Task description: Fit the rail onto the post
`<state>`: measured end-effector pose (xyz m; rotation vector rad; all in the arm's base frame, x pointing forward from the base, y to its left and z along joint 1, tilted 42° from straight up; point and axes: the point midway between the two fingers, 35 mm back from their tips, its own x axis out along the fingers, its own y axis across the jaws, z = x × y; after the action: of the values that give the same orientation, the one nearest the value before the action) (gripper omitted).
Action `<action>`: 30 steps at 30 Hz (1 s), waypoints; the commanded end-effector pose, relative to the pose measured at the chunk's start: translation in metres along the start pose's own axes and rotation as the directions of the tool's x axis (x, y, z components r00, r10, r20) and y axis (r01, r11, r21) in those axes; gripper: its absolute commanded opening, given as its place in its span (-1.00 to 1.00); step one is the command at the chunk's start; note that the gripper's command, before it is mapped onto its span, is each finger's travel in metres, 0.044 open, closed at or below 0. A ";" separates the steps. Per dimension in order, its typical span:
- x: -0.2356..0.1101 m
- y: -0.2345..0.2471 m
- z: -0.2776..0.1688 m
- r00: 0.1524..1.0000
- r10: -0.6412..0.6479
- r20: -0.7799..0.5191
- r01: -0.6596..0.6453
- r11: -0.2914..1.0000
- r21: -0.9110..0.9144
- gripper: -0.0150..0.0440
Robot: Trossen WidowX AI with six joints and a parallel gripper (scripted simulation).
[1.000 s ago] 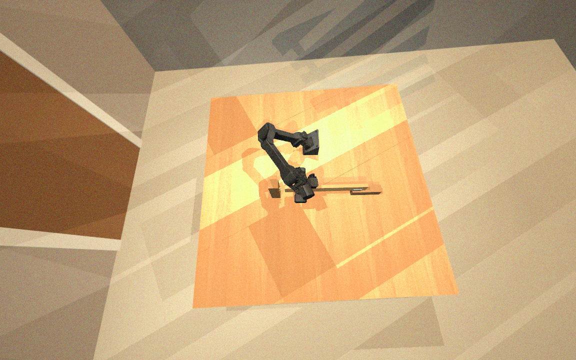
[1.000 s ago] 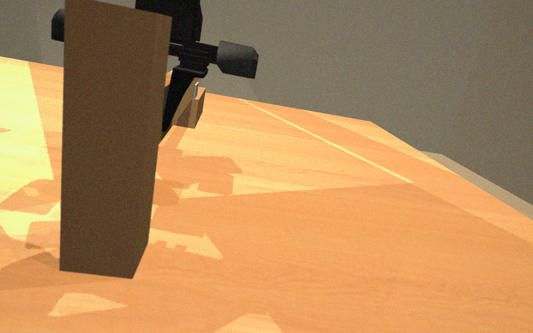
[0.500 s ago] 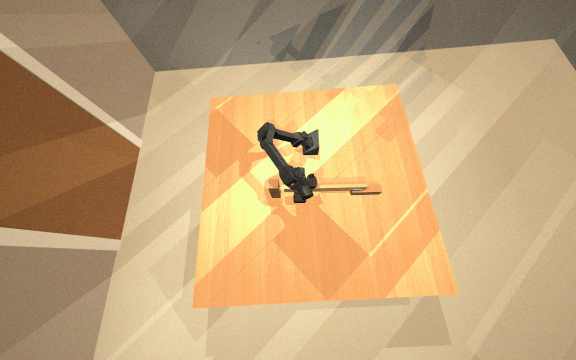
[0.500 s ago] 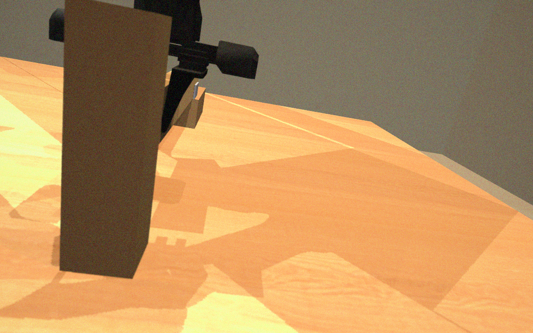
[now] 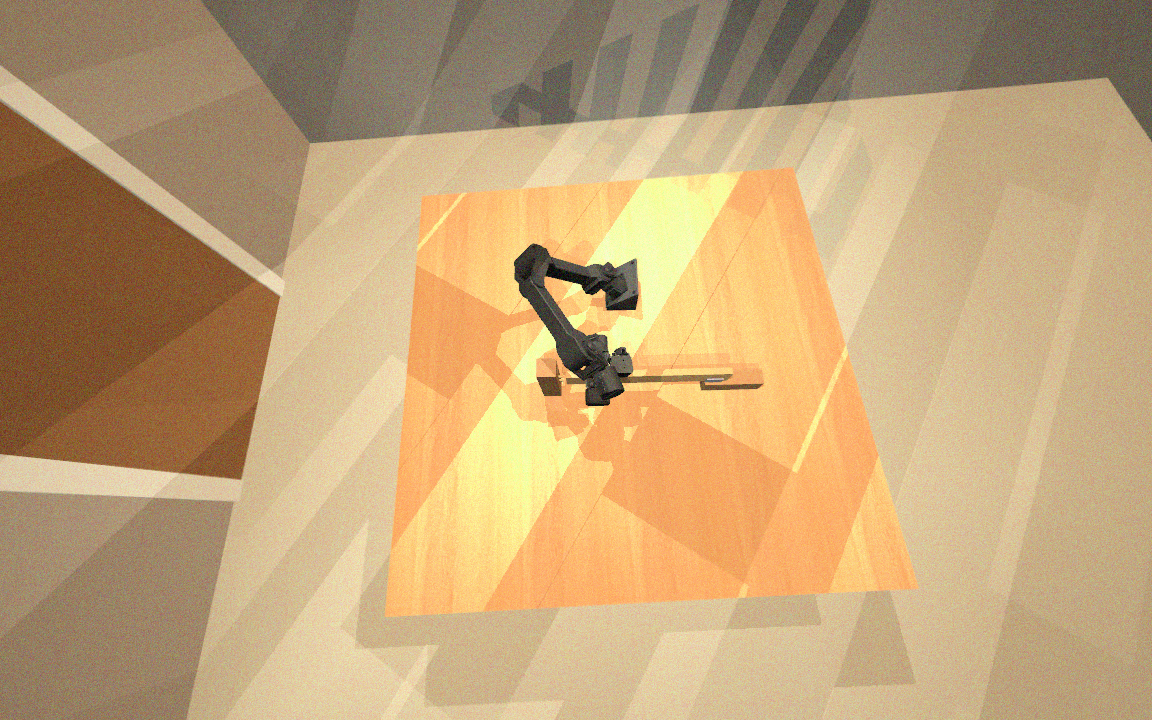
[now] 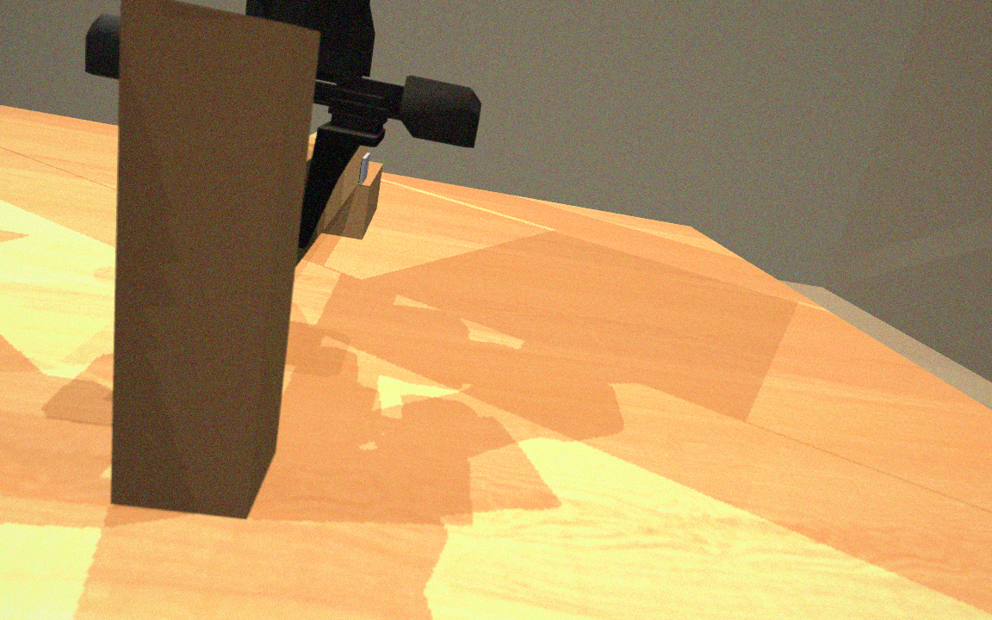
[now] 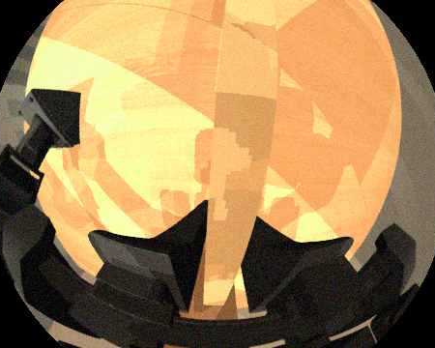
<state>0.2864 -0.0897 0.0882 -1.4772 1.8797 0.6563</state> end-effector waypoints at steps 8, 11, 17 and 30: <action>-0.002 -0.001 -0.005 1.000 -0.004 -0.001 0.004 1.000 -0.003 -0.49; -0.002 -0.001 -0.006 1.000 -0.004 -0.001 0.004 1.000 -0.003 -0.49; -0.002 -0.001 -0.007 1.000 -0.004 -0.001 0.004 1.000 -0.003 -0.49; -0.002 -0.001 -0.011 1.000 -0.004 -0.001 0.004 1.000 -0.003 -0.49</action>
<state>0.2848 -0.0964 0.0943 -1.4776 1.8806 0.6577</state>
